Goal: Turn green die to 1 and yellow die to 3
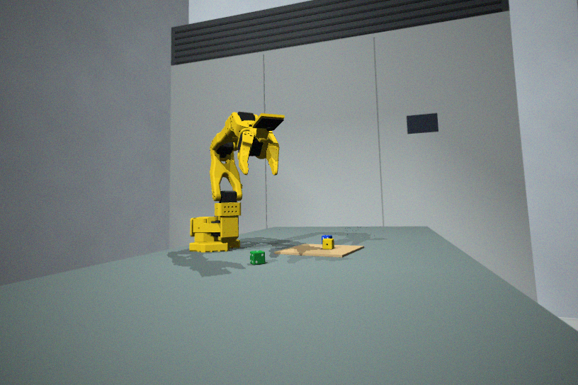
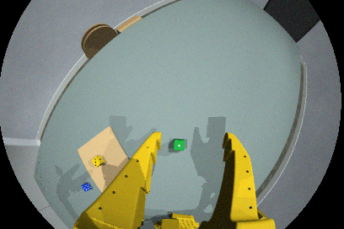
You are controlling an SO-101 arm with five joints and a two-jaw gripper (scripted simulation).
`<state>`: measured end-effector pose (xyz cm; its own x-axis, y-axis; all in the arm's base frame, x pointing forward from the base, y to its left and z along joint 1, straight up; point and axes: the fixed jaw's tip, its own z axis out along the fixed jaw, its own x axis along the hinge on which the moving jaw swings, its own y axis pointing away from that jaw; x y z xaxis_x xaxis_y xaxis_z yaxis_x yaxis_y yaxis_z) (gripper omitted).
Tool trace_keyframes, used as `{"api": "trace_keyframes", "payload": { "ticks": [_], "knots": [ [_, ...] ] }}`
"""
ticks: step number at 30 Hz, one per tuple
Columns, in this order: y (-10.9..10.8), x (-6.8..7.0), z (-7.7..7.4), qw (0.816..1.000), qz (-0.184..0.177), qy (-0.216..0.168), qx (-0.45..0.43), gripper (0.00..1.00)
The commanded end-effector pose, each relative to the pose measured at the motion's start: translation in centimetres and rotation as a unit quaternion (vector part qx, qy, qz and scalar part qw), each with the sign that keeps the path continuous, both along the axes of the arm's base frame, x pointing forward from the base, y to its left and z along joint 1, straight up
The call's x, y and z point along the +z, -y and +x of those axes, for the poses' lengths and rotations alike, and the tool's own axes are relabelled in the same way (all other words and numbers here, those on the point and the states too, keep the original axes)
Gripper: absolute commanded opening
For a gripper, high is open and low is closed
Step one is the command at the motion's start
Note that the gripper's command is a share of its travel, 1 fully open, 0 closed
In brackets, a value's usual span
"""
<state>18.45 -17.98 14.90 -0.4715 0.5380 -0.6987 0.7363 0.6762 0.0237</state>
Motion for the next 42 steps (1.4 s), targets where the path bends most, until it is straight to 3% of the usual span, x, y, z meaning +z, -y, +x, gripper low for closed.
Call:
{"api": "trace_keyframes", "payload": {
  "ticks": [1, 8, 15, 31, 36, 42],
  "knots": [
    [-0.5, 1.3, 0.1, 0.999, 0.029, -0.022, 0.002, 0.28],
    [-1.2, 1.2, -0.5, 0.996, 0.071, -0.061, 0.002, 0.28],
    [-1.5, 1.2, -0.7, 0.993, 0.087, -0.076, 0.002, 0.28],
    [-1.6, 0.9, -0.9, 0.991, 0.099, -0.088, 0.002, 0.28],
    [-1.5, -0.6, -0.7, 0.986, 0.124, -0.113, 0.002, 0.28],
    [-1.4, -4.2, -0.6, 0.968, 0.182, -0.171, 0.001, 0.28]
  ]
}}
